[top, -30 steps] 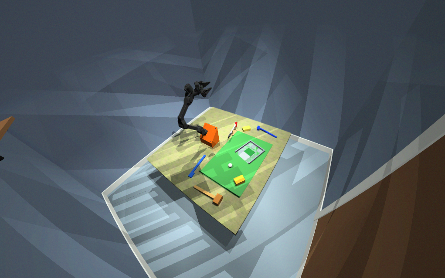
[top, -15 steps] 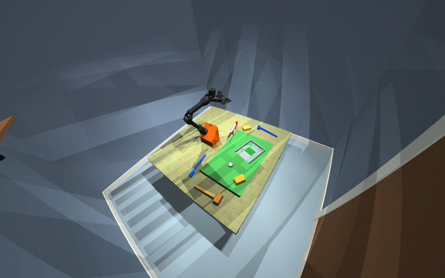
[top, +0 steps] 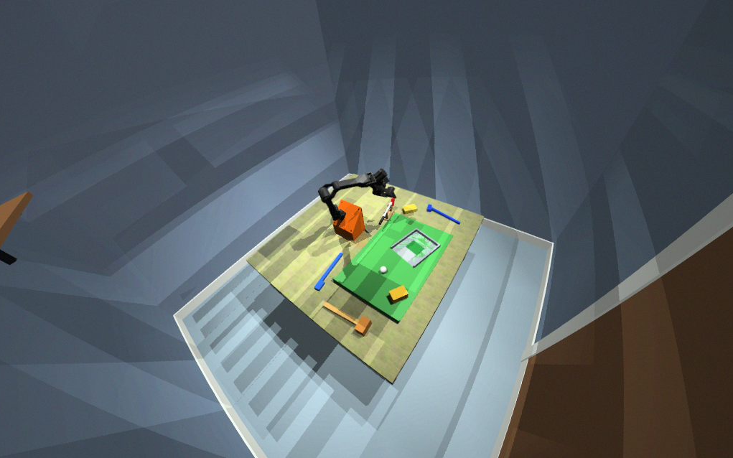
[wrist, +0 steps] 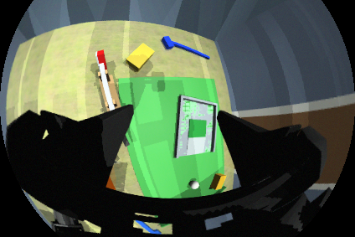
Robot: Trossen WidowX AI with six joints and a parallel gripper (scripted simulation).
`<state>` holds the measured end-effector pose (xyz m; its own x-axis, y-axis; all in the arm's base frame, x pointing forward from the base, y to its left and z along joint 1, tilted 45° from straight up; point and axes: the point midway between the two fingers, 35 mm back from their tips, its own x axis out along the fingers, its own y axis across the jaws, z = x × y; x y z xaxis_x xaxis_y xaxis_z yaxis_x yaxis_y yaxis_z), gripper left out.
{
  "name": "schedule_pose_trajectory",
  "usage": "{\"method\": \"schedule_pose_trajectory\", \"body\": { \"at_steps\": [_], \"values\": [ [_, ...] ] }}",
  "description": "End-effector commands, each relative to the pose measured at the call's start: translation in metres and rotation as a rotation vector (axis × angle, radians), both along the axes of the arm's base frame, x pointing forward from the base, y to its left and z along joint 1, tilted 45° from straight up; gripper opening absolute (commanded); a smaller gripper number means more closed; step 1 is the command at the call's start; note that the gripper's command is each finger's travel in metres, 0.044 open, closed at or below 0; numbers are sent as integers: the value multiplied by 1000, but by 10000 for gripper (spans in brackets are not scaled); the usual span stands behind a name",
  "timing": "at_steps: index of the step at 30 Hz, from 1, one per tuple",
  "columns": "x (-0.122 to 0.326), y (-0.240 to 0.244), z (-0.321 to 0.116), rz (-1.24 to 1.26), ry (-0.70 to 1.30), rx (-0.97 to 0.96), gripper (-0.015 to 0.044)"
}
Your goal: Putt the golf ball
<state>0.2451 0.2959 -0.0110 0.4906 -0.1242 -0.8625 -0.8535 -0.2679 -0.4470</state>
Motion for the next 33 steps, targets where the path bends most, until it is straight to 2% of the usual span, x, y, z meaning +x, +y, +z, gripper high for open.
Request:
{"method": "schedule_pose_trajectory", "body": {
  "at_steps": [1, 6, 9, 18, 33],
  "values": [
    [-1, -60, -45, 1, 174, -192, 440],
    [-14, -126, -83, -9, 399, -358, 440],
    [-22, -146, -93, -5, 481, -402, 440],
    [-24, -149, -97, -4, 493, -408, 440],
    [-18, -179, -130, -5, 492, -410, 440]
  ]
}}
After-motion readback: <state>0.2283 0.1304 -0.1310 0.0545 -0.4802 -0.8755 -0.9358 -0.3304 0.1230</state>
